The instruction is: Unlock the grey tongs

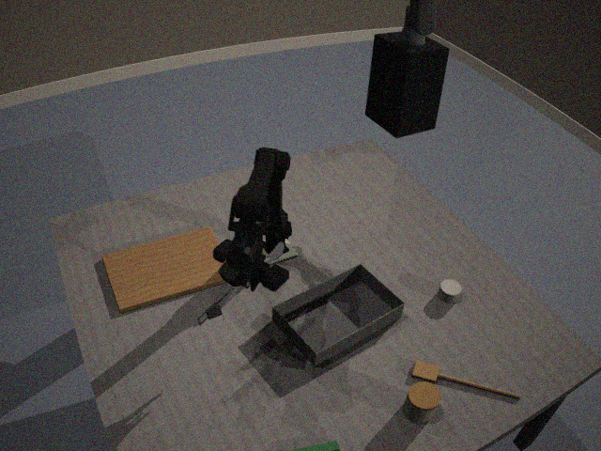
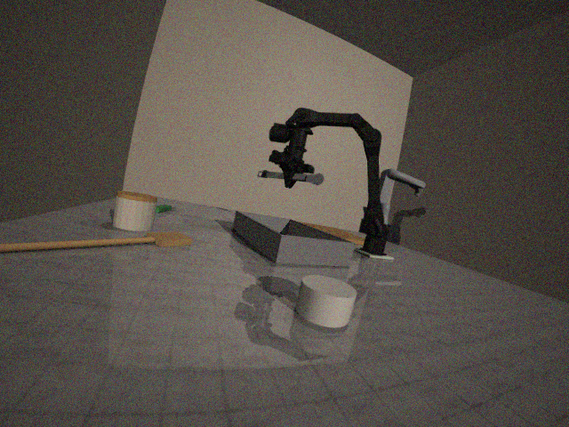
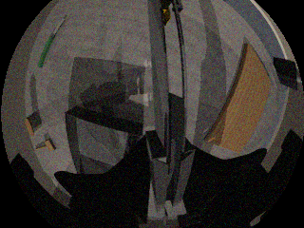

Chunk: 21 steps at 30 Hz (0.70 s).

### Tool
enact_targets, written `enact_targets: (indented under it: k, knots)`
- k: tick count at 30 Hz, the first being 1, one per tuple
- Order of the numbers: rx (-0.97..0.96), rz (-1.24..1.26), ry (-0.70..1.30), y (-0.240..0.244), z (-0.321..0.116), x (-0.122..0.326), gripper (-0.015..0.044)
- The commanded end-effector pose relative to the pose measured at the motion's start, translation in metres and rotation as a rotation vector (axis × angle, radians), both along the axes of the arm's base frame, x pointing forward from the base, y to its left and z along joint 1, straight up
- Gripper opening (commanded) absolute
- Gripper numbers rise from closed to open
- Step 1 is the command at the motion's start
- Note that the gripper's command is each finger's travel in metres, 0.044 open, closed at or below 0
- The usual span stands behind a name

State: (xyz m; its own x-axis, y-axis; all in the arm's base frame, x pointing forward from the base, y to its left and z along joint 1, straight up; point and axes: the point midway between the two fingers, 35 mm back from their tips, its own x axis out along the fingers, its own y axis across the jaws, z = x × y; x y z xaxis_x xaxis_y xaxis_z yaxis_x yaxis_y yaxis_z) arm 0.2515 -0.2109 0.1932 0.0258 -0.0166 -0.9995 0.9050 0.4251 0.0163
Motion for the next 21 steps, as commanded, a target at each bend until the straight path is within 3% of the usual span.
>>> enact_targets:
  k: [1, 21]
  knots:
    - [0.004, -0.212, -0.004, -0.01, 0.001, -0.008, -0.015]
    - [0.023, -1.062, -0.017, -0.044, 0.001, -0.044, -0.015]
